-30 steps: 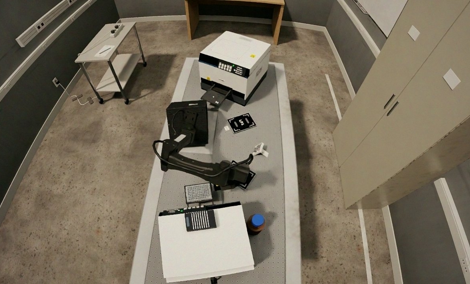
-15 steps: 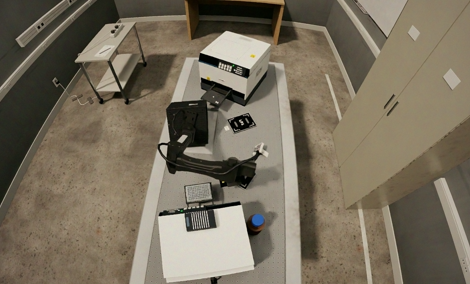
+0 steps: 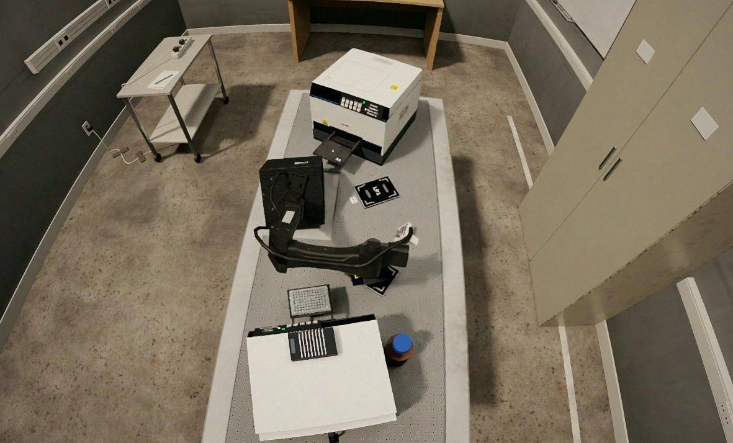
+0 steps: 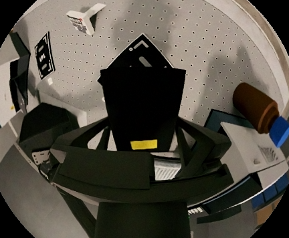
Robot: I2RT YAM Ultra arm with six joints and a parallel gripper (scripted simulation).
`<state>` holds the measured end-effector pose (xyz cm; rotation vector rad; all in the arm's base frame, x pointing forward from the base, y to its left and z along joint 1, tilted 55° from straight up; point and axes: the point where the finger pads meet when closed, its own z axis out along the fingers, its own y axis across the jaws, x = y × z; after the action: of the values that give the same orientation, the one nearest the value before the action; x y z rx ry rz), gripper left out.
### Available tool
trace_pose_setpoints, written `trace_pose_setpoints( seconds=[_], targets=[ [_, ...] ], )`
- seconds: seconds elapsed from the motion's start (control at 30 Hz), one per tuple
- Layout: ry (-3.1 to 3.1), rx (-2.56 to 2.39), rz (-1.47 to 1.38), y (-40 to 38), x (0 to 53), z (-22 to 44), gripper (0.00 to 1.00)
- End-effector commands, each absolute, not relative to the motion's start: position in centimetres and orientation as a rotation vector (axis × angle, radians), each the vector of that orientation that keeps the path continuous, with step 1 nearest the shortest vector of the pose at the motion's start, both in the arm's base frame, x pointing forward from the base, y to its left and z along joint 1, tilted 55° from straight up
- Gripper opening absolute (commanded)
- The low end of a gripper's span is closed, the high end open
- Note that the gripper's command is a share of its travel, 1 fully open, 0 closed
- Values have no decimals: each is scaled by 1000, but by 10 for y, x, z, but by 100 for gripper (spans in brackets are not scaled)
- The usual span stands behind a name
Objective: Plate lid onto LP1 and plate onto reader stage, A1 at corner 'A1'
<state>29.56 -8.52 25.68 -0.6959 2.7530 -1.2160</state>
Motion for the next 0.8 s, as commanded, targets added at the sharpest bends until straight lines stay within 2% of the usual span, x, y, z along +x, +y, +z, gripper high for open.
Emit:
trace_pose_setpoints(
  seconds=[0.0, 0.77],
  targets=[
    [2726, -693, -1183, -74, 306, 259, 85],
    [2727, -708, -1191, -42, 336, 223, 85]
  ],
)
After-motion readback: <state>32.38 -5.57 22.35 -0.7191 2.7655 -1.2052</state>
